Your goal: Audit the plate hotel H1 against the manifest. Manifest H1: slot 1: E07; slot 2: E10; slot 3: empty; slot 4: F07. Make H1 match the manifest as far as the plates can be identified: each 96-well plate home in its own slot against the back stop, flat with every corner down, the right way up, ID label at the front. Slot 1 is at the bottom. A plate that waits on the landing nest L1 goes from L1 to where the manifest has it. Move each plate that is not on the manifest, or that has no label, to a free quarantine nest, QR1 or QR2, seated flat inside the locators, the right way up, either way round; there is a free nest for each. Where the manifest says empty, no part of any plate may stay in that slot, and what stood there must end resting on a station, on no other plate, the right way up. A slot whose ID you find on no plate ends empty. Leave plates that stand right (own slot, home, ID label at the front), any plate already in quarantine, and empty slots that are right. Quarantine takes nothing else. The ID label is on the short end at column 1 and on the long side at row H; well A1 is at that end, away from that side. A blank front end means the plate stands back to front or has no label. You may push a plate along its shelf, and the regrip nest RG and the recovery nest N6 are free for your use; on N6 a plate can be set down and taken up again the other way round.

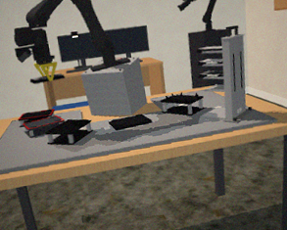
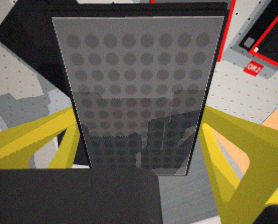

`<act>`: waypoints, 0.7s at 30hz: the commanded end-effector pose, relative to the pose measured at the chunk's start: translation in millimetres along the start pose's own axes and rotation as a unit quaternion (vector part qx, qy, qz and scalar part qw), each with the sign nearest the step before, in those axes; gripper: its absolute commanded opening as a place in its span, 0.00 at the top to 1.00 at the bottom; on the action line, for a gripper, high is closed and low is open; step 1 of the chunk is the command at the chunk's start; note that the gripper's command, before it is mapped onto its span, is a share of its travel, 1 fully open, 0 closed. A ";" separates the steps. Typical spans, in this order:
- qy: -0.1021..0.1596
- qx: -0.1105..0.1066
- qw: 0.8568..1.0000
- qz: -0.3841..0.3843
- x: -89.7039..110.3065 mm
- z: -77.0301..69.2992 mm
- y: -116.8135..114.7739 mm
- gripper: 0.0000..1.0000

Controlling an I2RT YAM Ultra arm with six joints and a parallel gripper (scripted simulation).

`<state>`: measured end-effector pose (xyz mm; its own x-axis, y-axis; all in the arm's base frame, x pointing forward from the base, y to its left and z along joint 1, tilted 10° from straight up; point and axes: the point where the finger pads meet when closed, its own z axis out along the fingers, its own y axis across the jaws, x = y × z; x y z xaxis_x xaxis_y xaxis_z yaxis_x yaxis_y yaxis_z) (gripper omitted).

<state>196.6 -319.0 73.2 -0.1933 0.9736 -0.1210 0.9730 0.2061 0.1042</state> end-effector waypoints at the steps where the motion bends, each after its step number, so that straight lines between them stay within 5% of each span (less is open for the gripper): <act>1: -0.008 -0.003 1.000 -0.008 -13.2 -6.5 -9.1 0.14; 4: -0.023 -0.007 1.000 -0.009 -20.8 -15.0 -16.5 0.14; 10: -0.012 -0.005 1.000 -0.008 -24.7 -7.2 -29.9 0.14; 11: -0.026 -0.007 1.000 -0.009 -27.5 -19.4 -31.7 0.14; 15: -0.011 -0.004 1.000 -0.008 -31.8 -6.5 -45.3 0.14; 21: -0.010 -0.004 1.000 -0.008 -38.7 -7.7 -63.9 0.14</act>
<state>145.6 -357.9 69.3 -0.1883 0.9752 -0.1162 0.9741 0.2005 0.1044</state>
